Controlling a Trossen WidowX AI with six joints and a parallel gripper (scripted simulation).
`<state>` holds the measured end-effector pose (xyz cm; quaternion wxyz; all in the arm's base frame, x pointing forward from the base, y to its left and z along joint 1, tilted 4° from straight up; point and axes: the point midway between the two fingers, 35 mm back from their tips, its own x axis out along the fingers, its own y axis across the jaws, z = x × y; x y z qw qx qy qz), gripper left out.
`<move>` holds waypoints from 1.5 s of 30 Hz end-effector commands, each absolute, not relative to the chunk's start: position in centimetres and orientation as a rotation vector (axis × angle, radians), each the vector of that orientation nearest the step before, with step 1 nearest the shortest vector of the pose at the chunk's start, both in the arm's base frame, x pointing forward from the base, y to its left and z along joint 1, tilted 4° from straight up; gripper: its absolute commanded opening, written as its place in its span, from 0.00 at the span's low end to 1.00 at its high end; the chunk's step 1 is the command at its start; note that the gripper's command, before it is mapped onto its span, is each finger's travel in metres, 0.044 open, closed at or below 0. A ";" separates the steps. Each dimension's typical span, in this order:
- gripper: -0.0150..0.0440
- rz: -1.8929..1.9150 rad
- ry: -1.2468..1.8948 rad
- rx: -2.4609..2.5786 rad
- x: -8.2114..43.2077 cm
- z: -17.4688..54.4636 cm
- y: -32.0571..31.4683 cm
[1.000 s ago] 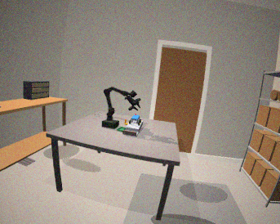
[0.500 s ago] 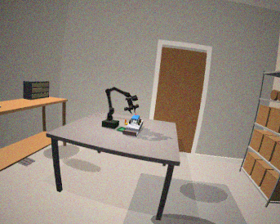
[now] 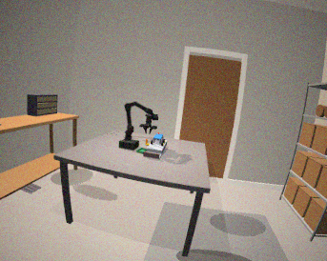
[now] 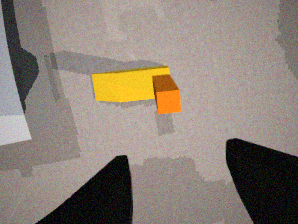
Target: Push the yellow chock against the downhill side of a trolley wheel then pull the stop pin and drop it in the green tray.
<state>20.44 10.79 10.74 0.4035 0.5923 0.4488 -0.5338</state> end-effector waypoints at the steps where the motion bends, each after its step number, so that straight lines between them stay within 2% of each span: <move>1: 0.58 -1.394 1.111 1.489 20.1 10.6 10.8; 45: 0.58 -1.395 1.111 1.489 20.1 3.1 11.3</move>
